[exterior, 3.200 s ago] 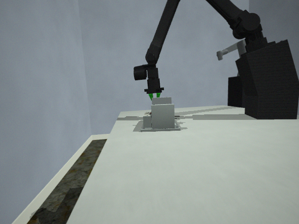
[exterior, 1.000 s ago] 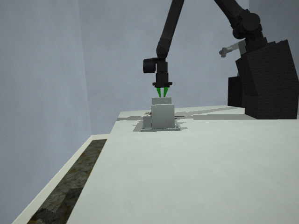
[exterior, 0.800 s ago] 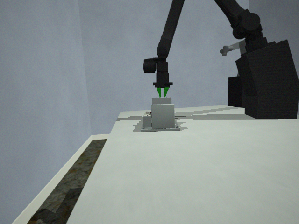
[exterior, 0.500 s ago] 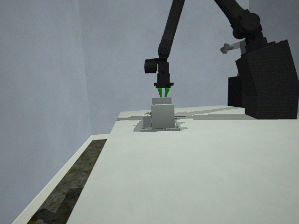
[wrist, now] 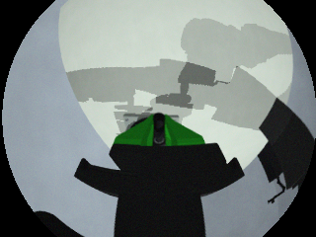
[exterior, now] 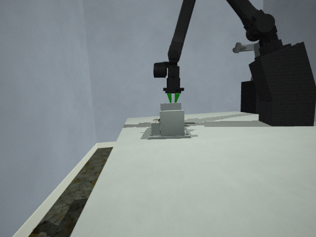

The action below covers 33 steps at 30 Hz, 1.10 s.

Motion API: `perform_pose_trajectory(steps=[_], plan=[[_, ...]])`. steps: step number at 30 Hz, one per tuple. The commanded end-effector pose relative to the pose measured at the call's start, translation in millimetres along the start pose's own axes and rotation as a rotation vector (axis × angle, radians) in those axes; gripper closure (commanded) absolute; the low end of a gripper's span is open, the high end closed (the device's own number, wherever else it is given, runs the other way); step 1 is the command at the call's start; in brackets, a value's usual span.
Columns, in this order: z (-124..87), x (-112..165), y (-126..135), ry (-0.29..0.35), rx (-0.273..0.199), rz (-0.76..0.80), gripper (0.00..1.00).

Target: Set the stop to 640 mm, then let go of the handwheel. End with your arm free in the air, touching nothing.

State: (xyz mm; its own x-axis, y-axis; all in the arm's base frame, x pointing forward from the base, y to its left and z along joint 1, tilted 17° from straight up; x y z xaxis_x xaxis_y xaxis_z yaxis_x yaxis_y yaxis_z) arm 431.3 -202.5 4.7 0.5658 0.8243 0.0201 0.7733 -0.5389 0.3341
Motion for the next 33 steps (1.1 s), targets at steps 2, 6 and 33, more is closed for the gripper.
perform_pose_trajectory(steps=[2, 6, 33], plan=[[16, -12, -23, -0.018, 0.062, 0.002, 0.94], [17, -12, -22, -0.017, 0.055, 0.002, 0.94], [46, -14, -31, -0.02, 0.071, 0.003, 0.94]])
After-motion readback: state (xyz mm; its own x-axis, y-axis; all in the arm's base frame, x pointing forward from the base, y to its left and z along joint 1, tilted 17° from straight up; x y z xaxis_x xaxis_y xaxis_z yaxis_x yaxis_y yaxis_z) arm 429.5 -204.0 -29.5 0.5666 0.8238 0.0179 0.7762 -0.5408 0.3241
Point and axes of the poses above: the point where the finger pads meet when closed, its own z axis out along the fingers, its own y axis across the jaws, x = y × z, the point moved 9 cm from there along -z, back along the fingers, and after that the axes turned 14 degrees about z, right-handed, at the moved point
